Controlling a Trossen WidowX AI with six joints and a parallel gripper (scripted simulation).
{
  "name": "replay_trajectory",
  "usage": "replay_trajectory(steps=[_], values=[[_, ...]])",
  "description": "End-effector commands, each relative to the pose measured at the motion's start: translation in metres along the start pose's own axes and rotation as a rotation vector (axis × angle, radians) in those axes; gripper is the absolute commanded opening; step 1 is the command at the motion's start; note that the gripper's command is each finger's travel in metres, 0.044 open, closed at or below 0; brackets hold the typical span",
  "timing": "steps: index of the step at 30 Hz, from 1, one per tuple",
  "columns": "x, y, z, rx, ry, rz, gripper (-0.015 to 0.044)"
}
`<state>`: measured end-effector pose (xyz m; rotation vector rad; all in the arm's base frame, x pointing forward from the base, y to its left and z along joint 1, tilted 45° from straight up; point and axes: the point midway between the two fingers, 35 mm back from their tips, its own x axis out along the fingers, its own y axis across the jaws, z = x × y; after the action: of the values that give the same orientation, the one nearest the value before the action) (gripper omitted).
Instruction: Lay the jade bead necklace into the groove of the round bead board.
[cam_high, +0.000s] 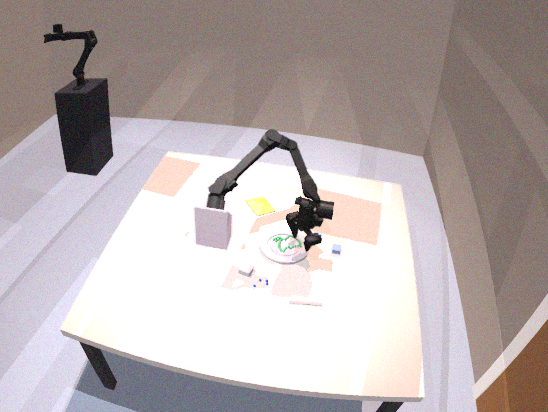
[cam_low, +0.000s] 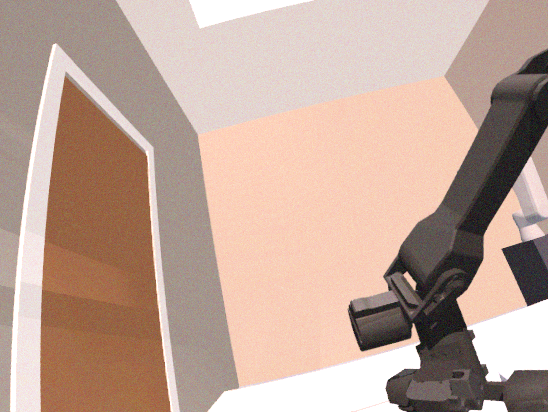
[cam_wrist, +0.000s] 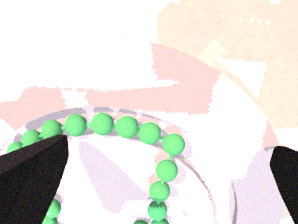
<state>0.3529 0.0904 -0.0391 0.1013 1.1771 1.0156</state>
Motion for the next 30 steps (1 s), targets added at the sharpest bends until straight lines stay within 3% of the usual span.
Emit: replay_trajectory(steps=[1,18,25,30], values=[[-0.001,0.000,0.000,-0.006,0.000,0.000,0.0440],[-0.001,0.000,0.000,-0.006,0.000,0.000,0.0440],[-0.033,0.001,-0.011,0.199,0.001,-0.001,0.0256],[-0.033,0.001,-0.011,0.206,0.001,-0.001,0.0125]])
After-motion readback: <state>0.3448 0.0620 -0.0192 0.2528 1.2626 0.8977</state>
